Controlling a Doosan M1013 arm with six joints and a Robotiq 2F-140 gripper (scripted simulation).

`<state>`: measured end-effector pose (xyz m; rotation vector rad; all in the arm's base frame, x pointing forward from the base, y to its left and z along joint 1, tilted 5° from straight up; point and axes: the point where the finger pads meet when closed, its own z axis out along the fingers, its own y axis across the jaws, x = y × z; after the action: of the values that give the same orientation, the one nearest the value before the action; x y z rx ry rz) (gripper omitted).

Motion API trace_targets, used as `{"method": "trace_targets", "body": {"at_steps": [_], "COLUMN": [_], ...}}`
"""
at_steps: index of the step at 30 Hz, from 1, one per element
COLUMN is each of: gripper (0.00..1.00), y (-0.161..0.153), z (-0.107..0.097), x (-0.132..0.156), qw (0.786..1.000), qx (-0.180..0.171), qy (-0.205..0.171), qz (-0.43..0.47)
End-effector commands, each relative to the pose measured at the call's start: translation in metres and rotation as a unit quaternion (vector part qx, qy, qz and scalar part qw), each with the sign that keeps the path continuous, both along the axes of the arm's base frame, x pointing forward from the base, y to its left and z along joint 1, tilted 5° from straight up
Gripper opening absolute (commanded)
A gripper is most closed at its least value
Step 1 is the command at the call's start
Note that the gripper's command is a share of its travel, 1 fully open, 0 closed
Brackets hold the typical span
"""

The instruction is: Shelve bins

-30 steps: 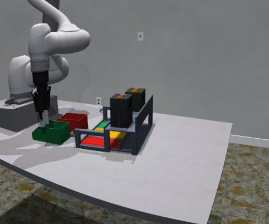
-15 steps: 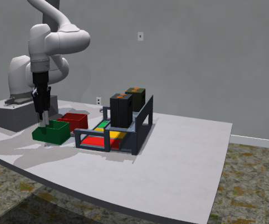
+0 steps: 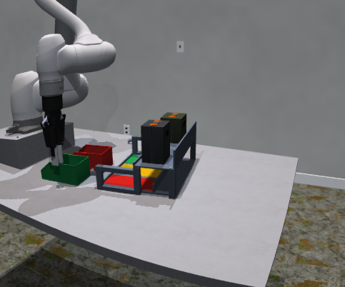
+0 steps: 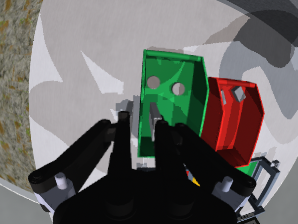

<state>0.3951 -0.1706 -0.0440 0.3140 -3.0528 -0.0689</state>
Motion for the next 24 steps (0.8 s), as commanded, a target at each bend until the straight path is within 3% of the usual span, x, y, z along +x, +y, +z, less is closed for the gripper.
{"method": "trace_targets", "body": {"at_steps": [1,24], "gripper": [0.24,0.24], "y": [0.000,0.001], "z": [-0.003,-0.026], "x": [0.000,-0.002], "qw": [1.000,1.000], "qx": [0.000,0.000], "qy": [0.000,0.000], "qz": [0.000,0.000]}}
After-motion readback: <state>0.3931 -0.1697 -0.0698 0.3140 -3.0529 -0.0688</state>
